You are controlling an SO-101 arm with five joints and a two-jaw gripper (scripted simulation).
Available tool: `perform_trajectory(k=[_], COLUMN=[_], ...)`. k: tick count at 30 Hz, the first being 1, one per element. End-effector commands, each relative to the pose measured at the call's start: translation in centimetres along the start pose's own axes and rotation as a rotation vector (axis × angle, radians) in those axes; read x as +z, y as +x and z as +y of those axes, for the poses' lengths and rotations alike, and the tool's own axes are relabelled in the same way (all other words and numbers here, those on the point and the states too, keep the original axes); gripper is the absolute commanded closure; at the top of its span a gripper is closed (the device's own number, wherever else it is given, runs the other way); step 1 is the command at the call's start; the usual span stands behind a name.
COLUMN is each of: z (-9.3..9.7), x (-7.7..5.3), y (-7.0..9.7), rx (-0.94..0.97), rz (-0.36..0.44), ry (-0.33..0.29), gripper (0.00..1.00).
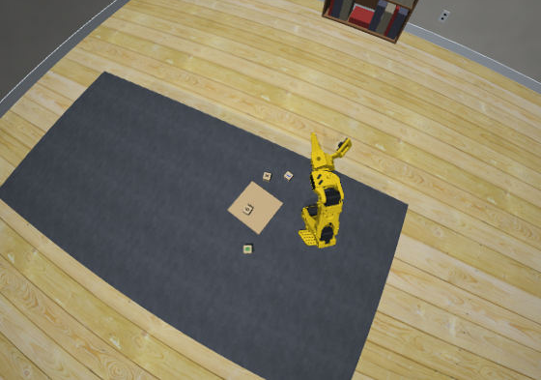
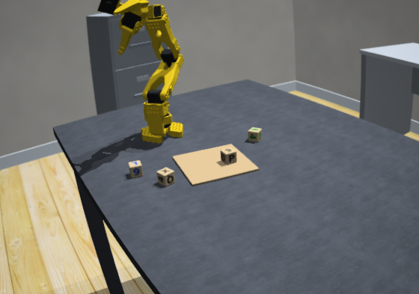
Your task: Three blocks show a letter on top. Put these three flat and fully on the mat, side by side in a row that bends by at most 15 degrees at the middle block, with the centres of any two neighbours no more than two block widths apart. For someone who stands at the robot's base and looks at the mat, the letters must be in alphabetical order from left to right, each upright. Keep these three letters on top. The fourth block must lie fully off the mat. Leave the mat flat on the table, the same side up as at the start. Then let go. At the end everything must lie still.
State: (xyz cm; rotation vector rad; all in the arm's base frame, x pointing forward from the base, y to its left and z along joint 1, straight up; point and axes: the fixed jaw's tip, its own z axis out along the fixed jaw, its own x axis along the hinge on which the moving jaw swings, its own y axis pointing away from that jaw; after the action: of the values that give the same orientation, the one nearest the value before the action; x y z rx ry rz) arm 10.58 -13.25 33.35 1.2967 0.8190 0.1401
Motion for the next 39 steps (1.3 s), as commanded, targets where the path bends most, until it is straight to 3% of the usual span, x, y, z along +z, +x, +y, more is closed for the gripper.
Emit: perform_trajectory(k=[1,34,35,39], z=[0.01,0.01,-0.55,-0.75], x=[-0.02,-0.02,0.25,0.34], y=[-0.02,-0.02,0.27,0.69], rx=[0.001,0.001,0.001,-0.020], rz=[0.000,0.000,0.013,0.036], ry=[-0.001,-0.001,0.025,0.035], gripper=[0.00,0.00,0.00,0.00])
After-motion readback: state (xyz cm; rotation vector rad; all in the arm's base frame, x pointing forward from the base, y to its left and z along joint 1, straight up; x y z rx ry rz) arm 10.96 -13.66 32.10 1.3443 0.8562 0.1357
